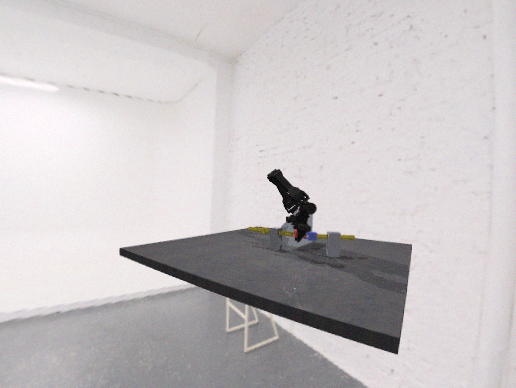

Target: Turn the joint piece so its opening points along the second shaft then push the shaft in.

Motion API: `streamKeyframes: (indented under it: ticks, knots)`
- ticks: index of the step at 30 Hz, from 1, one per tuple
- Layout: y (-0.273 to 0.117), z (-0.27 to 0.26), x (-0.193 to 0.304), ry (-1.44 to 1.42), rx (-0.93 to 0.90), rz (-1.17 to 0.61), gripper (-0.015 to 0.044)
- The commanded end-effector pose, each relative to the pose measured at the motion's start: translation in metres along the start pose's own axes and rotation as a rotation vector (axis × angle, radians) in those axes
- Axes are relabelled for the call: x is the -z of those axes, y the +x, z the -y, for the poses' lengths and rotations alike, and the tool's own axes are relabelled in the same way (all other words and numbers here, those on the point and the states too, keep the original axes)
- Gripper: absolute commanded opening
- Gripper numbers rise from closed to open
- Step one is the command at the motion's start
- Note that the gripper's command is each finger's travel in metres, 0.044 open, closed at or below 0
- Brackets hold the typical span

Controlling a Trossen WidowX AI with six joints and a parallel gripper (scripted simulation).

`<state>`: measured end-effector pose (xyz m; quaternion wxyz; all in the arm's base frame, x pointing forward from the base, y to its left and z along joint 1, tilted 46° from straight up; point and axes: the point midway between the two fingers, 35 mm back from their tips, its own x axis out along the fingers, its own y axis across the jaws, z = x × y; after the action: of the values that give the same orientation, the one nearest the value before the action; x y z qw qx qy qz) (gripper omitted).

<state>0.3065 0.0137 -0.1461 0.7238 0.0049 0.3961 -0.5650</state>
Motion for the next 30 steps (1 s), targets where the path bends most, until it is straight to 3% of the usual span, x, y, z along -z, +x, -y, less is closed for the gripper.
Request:
streamKeyframes:
  ticks: [1,30]
  knots:
    - [0.0001,-0.0002,-0.0006,-0.002,-0.001,0.005,0.0194]
    - [0.0001,-0.0002,-0.0006,-0.002,-0.001,0.005,0.0182]
